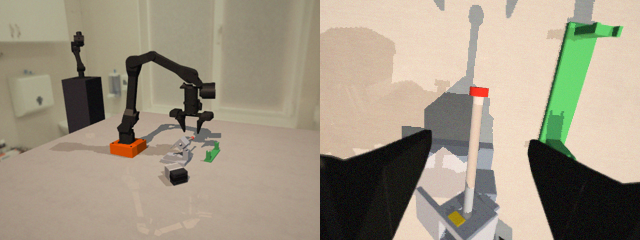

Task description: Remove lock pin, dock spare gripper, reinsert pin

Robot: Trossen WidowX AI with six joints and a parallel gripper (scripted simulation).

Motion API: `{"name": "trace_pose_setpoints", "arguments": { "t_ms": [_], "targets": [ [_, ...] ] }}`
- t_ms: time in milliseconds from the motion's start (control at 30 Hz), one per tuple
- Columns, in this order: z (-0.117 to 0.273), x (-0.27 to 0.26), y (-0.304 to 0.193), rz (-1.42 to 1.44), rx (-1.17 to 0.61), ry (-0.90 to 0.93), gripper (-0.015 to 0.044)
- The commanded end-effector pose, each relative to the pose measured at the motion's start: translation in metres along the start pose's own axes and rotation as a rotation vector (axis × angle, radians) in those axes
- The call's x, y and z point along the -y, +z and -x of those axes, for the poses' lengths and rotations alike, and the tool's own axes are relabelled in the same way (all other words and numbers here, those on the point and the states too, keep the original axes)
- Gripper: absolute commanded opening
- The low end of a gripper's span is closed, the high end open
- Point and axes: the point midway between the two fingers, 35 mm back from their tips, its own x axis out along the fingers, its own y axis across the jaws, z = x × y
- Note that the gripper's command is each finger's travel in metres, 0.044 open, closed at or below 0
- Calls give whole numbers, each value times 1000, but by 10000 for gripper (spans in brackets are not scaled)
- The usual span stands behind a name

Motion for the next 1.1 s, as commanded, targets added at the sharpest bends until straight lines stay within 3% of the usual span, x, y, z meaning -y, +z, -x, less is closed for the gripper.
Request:
{"name": "trace_pose_setpoints", "arguments": {
  "t_ms": [0,1067],
  "targets": [
    [-8,0,1,3,2,4,300],
    [-56,-3,2,3,3,4,300]
  ]
}}
